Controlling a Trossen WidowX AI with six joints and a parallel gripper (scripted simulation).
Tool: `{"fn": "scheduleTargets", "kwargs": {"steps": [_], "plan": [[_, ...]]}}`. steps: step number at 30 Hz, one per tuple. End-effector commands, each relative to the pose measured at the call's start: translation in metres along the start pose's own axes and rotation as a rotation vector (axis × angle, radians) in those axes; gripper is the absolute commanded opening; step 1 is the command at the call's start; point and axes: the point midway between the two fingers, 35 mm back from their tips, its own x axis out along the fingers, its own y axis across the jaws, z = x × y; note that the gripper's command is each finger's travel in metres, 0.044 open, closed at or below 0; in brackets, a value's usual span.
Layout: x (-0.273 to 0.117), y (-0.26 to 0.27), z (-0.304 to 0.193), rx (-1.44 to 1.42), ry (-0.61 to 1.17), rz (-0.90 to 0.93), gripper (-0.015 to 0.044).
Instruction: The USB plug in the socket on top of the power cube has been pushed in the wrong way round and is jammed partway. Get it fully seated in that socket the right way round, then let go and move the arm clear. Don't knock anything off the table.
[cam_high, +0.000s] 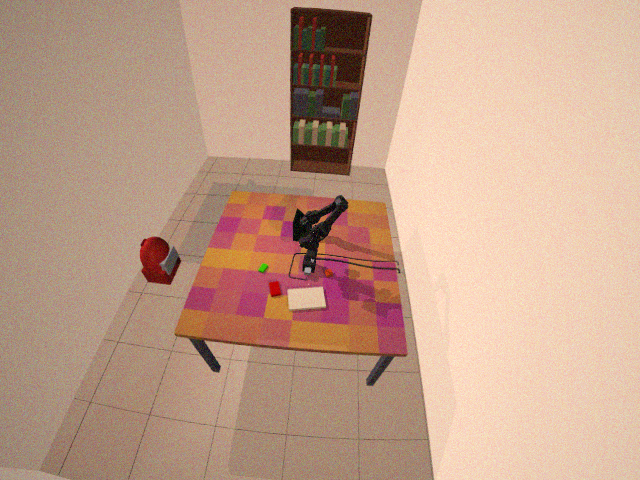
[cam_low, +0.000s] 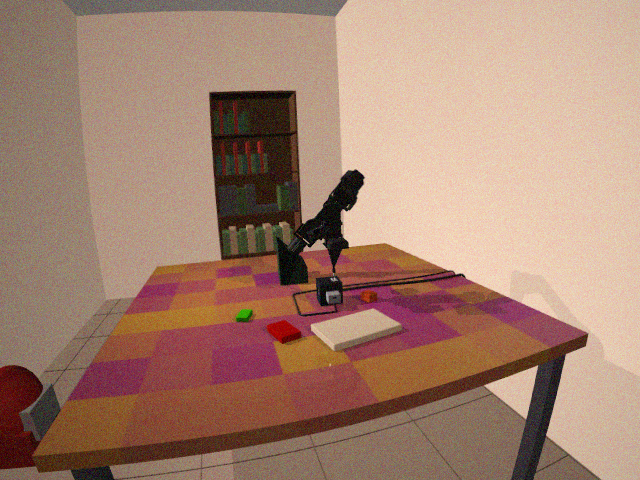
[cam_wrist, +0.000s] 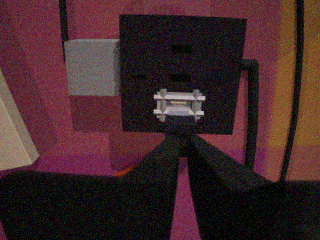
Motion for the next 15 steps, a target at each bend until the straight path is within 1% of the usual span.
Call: {"fn": "scheduleTargets", "kwargs": {"steps": [1,15], "plan": [[0.0013,-0.0007,0.0000,0.004,0.003,0.000,0.0000],[0.0030,-0.0008,0.0001,0.001,0.003,0.000,0.0000]]}}
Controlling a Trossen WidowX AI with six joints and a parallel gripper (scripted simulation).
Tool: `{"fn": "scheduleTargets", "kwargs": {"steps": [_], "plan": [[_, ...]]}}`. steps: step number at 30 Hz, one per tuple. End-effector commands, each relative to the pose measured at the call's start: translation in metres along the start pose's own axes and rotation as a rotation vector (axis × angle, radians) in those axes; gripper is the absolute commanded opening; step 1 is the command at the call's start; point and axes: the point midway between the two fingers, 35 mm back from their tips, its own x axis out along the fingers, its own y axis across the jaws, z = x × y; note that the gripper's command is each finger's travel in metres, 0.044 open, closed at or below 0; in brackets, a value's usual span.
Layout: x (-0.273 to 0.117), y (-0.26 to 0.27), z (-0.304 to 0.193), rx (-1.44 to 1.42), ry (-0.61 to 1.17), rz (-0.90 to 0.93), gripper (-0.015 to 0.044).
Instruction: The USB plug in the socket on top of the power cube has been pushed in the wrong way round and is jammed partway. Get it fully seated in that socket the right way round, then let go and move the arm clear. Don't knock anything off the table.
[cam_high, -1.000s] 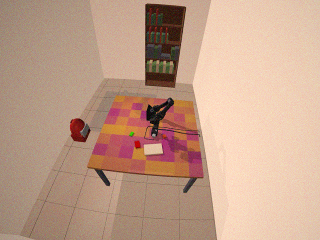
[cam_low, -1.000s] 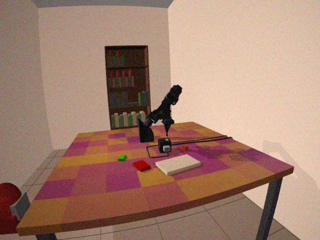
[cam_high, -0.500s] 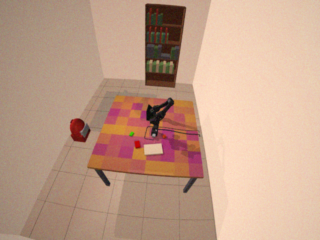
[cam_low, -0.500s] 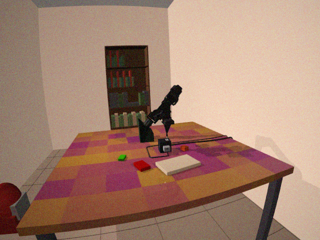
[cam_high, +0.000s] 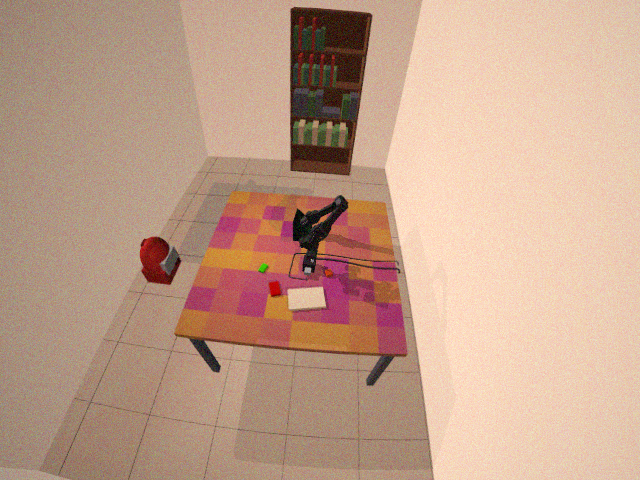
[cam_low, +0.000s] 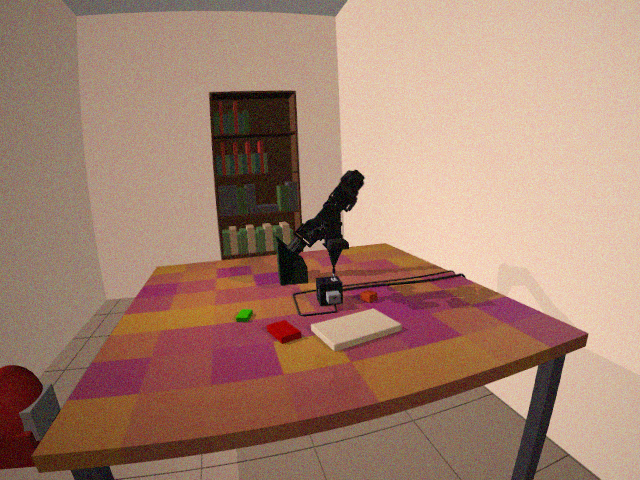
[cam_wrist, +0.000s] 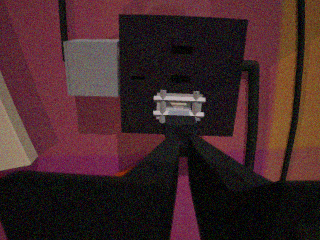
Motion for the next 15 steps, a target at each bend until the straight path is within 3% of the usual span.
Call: {"fn": "scheduleTargets", "kwargs": {"steps": [1,15], "plan": [[0.0013,-0.0007,-0.0001,0.006,0.004,0.000,0.0000],[0.0030,-0.0008,0.0000,0.002,0.004,0.000,0.0000]]}}
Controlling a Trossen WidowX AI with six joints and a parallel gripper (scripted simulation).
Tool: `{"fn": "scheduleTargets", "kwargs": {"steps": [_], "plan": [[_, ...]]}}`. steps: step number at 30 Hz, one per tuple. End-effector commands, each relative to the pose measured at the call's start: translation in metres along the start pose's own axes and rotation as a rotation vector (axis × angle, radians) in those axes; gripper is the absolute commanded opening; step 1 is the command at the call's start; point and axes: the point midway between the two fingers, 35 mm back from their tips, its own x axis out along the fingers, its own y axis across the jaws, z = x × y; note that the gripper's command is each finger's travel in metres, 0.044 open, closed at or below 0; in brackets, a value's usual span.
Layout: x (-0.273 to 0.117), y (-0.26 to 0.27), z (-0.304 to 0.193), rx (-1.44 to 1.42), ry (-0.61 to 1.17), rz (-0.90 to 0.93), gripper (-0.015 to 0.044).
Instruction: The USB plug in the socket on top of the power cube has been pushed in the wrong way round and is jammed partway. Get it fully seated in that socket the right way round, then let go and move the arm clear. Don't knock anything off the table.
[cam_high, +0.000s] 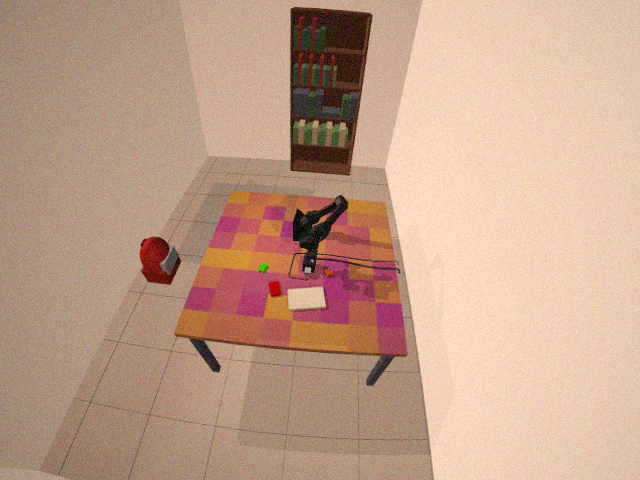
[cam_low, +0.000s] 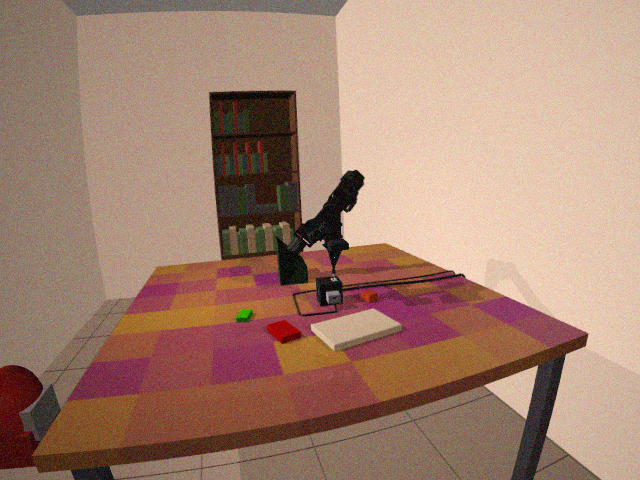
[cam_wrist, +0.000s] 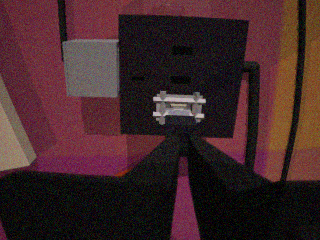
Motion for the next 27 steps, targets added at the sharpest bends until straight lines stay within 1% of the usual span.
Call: {"fn": "scheduleTargets", "kwargs": {"steps": [1,27], "plan": [[0.0013,-0.0006,-0.0002,0.006,0.004,0.000,0.0000],[0.0044,-0.0008,0.0000,0.001,0.004,0.000,0.0000]]}}
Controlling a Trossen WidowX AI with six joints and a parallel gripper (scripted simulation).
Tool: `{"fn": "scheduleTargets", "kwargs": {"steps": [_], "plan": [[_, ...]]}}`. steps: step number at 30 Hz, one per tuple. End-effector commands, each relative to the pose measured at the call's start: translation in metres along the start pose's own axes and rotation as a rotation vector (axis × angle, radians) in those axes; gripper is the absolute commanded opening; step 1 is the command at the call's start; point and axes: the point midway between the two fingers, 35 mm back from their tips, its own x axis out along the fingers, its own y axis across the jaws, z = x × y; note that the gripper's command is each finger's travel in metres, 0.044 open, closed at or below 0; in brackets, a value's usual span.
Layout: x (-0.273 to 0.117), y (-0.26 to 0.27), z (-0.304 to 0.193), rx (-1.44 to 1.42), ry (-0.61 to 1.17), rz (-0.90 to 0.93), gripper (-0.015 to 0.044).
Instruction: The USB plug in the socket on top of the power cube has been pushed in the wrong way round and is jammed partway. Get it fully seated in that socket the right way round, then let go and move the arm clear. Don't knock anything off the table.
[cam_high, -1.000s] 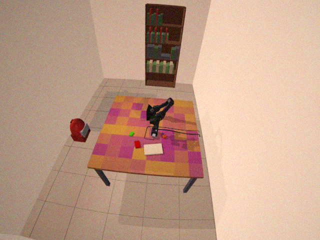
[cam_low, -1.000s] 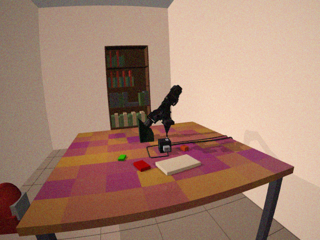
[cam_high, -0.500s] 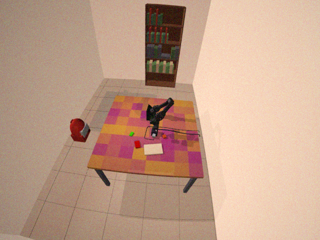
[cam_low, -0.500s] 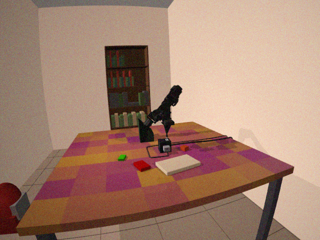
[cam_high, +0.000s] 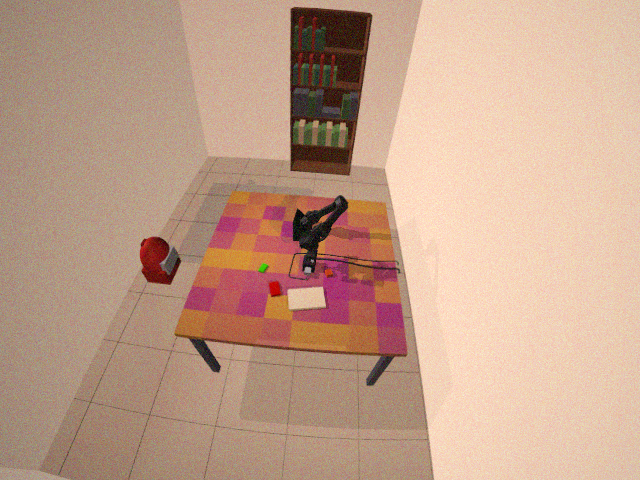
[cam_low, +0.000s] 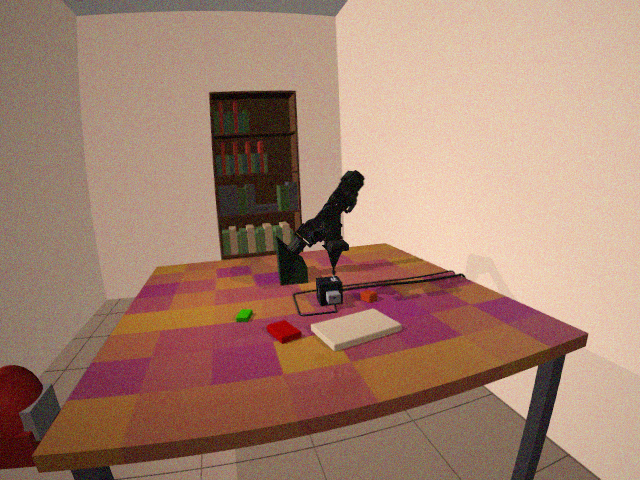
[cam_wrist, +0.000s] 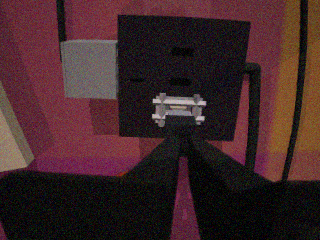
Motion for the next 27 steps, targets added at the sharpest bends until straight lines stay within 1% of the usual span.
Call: {"fn": "scheduleTargets", "kwargs": {"steps": [1,27], "plan": [[0.0013,-0.0006,-0.0004,0.006,0.005,0.000,0.0000],[0.0044,-0.0006,-0.0004,0.006,0.005,0.000,0.0000]]}}
